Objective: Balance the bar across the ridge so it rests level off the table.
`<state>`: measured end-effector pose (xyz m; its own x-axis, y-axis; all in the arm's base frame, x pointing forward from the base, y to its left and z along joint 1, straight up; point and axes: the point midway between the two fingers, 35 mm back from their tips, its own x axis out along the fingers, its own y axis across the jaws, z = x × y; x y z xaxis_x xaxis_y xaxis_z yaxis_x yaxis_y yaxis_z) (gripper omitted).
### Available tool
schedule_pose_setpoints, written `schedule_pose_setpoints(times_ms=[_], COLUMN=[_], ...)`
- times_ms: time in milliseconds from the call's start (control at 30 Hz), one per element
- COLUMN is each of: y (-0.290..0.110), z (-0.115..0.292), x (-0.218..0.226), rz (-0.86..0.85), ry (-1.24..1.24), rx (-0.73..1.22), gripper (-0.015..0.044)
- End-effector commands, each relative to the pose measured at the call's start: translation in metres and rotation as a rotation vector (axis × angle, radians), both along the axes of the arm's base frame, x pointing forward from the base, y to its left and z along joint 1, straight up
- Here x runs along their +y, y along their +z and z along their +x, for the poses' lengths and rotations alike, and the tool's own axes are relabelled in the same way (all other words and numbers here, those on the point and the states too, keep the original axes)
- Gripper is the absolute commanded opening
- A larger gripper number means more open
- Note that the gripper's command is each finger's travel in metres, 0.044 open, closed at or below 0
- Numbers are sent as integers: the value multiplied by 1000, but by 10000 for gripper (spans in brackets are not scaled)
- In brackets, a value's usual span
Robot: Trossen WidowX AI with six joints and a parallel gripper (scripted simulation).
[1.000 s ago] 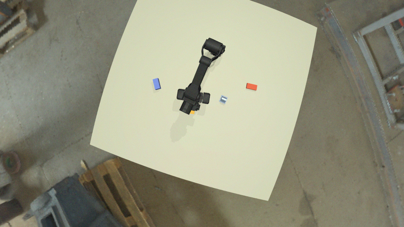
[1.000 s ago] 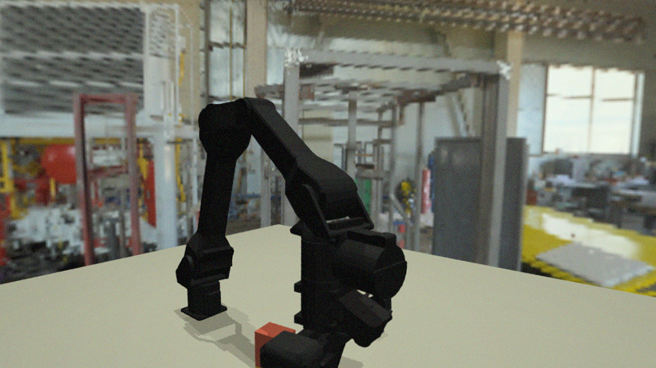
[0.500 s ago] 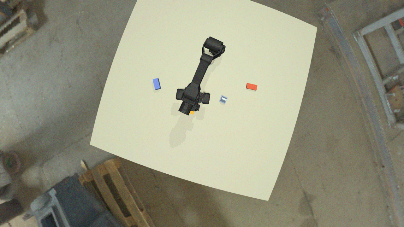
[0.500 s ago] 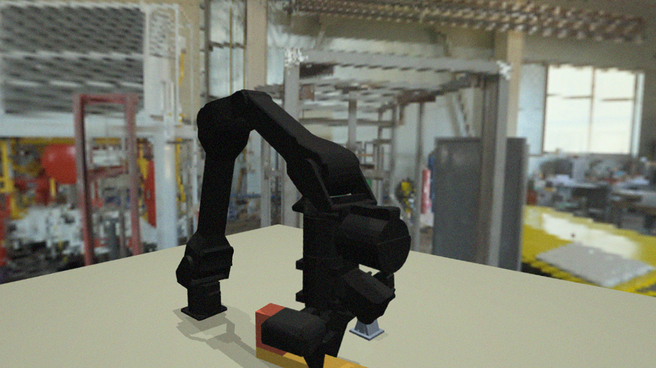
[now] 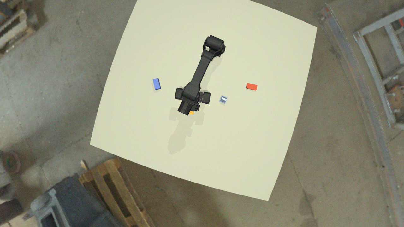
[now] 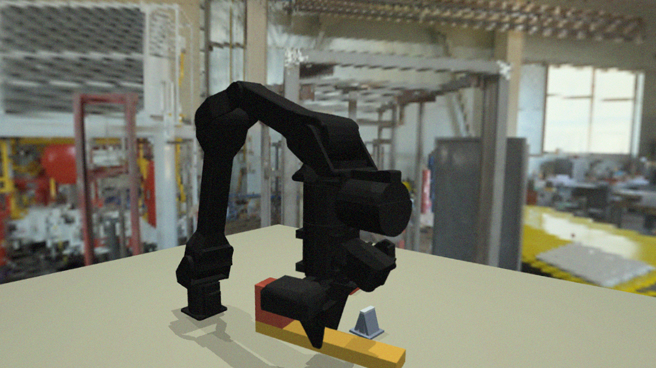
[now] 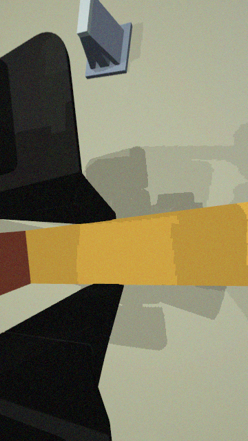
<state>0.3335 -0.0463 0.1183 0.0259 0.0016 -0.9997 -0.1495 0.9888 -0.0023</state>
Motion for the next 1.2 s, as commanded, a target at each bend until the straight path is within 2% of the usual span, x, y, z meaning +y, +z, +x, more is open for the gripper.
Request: schedule_pose_setpoints(times_ms=[0,233,1167], y=[12,23,25], z=[-1,-2,1], x=[-1,2,109], rz=[-5,-5,8], ry=[-3,-7,-157], rx=[-4,-4,-3], gripper=[0,0,0])
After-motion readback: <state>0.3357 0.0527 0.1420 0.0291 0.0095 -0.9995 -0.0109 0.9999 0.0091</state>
